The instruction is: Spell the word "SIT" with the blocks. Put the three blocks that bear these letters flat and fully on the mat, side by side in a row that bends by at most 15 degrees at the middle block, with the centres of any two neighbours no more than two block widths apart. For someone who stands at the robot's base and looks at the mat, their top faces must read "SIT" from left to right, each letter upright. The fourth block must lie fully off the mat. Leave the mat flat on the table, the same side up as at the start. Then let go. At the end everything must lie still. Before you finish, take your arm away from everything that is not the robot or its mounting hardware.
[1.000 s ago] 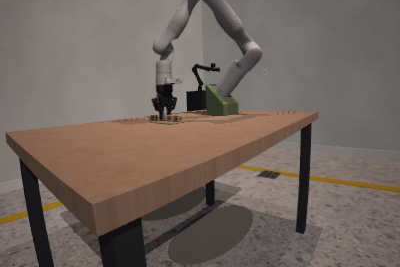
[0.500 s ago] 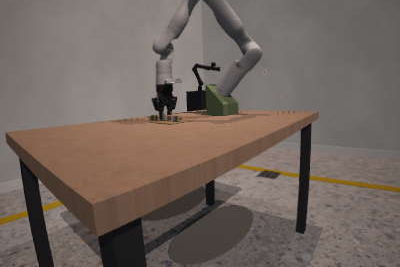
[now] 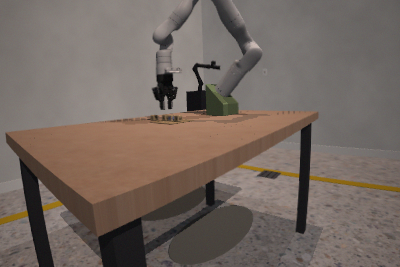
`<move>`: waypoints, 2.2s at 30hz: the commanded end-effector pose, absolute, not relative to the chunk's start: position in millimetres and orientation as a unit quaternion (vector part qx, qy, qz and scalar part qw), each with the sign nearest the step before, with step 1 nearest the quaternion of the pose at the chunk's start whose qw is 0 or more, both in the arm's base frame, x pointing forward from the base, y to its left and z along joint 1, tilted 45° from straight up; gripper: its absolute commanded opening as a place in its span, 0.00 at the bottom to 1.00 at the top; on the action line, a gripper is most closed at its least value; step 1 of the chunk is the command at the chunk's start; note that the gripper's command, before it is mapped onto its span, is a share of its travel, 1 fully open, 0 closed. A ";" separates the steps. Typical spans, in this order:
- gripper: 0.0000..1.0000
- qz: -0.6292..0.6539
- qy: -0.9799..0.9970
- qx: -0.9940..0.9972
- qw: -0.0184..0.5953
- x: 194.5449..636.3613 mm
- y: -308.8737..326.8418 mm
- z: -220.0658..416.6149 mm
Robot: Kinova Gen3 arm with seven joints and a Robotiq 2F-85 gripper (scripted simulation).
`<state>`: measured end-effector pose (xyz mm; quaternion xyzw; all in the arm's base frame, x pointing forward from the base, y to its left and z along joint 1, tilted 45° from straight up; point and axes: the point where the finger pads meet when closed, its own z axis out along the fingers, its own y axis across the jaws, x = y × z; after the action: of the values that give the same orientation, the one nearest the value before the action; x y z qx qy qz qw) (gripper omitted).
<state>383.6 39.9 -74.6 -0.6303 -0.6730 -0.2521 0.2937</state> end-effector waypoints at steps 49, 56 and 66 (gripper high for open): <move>1.00 -0.256 -0.674 -0.633 0.283 395.1 -14.6 -21.4; 1.00 -0.256 -0.674 -0.633 0.283 397.2 -39.4 3.7; 1.00 -0.256 -0.674 -0.633 0.283 398.2 -51.7 16.0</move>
<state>396.5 -48.7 13.8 -0.6318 -0.6738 -0.2548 0.2861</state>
